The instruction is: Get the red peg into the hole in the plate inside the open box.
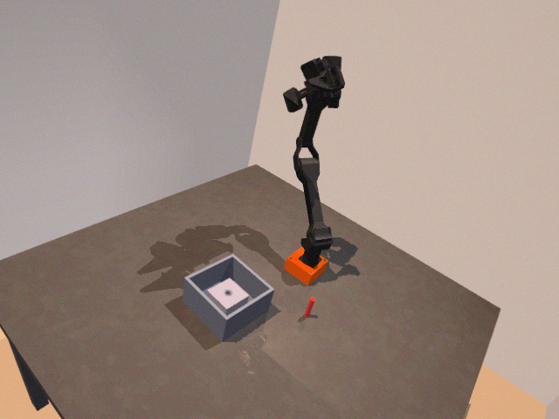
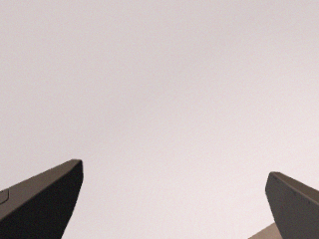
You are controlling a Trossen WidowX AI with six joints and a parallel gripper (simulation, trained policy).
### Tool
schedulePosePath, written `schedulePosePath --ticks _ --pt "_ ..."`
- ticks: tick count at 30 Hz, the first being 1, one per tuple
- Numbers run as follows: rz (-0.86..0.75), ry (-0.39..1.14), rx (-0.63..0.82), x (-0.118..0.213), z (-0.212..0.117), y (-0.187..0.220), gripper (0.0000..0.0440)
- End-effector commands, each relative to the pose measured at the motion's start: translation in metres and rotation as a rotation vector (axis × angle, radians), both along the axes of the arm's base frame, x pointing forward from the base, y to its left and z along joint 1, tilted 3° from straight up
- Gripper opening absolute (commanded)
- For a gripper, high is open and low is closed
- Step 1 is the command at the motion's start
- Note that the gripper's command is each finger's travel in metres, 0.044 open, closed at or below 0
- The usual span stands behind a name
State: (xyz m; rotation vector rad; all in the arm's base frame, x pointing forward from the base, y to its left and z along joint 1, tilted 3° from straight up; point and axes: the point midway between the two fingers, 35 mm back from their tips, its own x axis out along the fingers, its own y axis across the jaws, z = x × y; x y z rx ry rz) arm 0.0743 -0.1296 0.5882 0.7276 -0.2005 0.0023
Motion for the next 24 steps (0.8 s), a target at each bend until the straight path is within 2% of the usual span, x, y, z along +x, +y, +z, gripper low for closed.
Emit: schedulePosePath --ticks 1,3,11,17,24 --pt "0.002 0.000 -0.001 0.000 0.000 0.003 0.0418" --pt "0.013 0.004 -0.008 0.001 -0.002 0.013 0.0440" --pt "0.114 0.148 -0.106 0.041 -0.031 0.098 0.0440" --pt "0.164 0.334 -0.180 0.082 -0.077 0.152 0.0440" --pt "0.206 0.582 -0.226 0.117 -0.144 0.190 0.0440"
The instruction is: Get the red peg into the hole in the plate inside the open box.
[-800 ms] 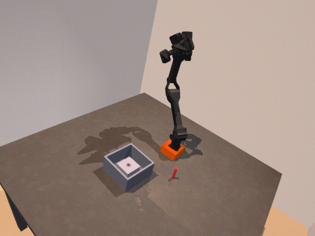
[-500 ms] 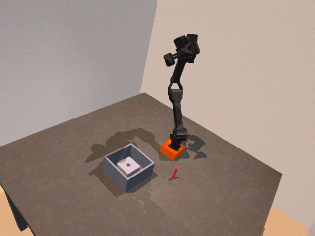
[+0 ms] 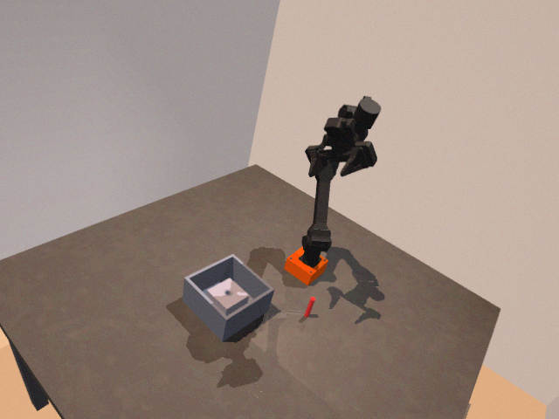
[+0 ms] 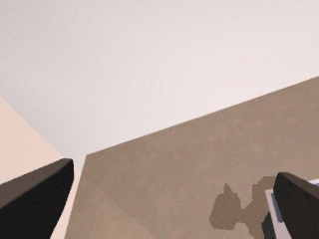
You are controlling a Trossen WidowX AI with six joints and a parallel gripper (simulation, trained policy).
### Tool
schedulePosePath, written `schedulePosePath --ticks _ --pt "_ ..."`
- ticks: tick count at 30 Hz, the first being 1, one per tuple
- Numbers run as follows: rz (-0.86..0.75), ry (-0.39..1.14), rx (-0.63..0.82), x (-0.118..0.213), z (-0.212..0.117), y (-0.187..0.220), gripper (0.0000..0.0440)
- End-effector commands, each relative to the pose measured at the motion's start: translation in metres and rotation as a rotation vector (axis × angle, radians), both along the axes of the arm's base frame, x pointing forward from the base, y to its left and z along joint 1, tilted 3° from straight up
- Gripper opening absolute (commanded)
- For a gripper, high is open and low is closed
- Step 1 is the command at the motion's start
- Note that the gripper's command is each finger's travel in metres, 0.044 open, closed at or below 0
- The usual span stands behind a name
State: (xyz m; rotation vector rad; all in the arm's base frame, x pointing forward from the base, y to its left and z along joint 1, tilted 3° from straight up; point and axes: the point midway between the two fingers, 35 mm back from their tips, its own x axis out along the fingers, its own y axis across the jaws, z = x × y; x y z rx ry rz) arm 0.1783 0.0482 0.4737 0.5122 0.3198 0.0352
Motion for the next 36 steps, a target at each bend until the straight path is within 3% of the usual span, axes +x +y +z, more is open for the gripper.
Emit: schedulePosePath --ticks 1,10,20,36 --pt "0.007 0.142 -0.026 0.016 -0.040 0.016 0.0440" --pt "0.012 0.461 -0.076 0.034 -0.127 0.038 0.0440" --pt "-0.041 0.803 -0.104 0.029 -0.217 0.050 0.0440" --pt "-0.231 1.186 -0.143 0.002 -0.323 0.060 0.0440"
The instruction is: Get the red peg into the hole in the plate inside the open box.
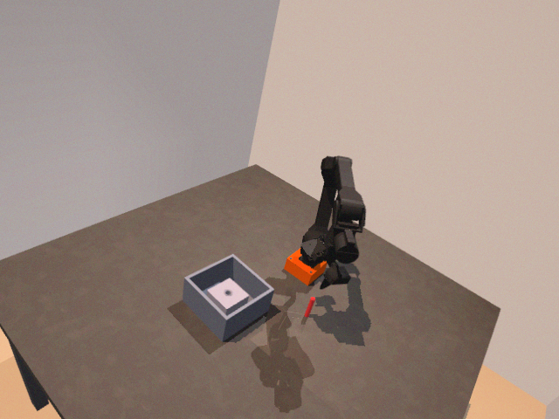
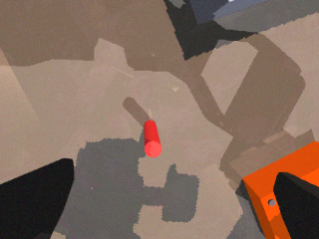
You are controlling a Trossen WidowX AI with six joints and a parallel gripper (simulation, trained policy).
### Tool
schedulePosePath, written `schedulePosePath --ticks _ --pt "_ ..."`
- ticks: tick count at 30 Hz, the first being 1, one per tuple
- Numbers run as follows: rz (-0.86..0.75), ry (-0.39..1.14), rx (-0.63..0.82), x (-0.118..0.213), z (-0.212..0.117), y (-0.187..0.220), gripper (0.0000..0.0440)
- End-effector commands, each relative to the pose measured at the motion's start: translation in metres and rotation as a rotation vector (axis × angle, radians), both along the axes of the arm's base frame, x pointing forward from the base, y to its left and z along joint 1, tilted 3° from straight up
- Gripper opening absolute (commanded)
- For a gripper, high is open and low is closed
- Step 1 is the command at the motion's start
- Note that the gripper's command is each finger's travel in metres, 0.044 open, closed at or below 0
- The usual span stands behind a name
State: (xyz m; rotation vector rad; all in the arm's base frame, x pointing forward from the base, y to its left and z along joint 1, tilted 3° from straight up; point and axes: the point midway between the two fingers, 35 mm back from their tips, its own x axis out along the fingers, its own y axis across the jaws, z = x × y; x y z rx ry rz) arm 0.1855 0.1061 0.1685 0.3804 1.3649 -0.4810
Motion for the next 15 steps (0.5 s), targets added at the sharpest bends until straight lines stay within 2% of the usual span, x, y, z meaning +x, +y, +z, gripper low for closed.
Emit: schedulePosePath --ticks 1,15 --pt "-0.040 0.066 -0.024 -0.006 -0.023 0.002 0.0440" --pt "-0.113 0.137 -0.059 -0.006 -0.088 0.011 0.0440"
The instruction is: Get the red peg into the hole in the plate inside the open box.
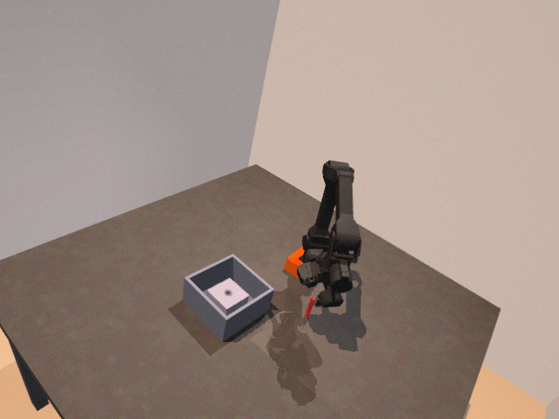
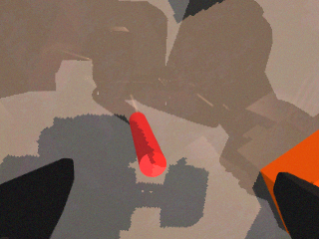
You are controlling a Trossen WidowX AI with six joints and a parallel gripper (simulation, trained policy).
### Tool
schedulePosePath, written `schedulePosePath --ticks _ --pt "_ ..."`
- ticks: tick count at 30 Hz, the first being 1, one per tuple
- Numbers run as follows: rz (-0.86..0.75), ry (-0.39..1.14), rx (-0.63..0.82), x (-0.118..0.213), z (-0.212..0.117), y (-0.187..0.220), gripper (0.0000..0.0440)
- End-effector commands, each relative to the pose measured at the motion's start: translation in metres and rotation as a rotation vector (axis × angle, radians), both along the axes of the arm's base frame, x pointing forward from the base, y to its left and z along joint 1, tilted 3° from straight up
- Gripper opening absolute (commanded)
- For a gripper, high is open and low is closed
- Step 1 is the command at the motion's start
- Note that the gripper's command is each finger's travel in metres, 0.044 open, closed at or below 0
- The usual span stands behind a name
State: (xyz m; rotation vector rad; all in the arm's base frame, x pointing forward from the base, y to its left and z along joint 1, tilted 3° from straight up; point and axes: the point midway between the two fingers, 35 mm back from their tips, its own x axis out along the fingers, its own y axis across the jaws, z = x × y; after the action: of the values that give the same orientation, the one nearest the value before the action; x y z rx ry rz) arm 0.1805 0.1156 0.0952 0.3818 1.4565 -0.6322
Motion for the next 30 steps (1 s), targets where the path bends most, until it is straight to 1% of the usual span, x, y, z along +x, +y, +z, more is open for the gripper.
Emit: schedulePosePath --ticks 1,12,14,15,17,22,30 --pt "-0.015 0.010 -0.007 -0.001 -0.019 0.002 0.0440" --pt "-0.029 -0.018 -0.017 0.004 -0.067 0.002 0.0440" --pt "-0.028 -0.019 -0.019 0.004 -0.073 0.001 0.0432" --pt "-0.028 -0.018 -0.021 0.004 -0.077 0.001 0.0421" --pt "-0.029 -0.012 -0.025 0.003 -0.083 0.000 0.0378" --pt "-0.036 0.013 -0.038 -0.001 -0.096 -0.004 0.0247" --pt "-0.048 0.060 -0.074 -0.007 -0.101 -0.009 0.0040"
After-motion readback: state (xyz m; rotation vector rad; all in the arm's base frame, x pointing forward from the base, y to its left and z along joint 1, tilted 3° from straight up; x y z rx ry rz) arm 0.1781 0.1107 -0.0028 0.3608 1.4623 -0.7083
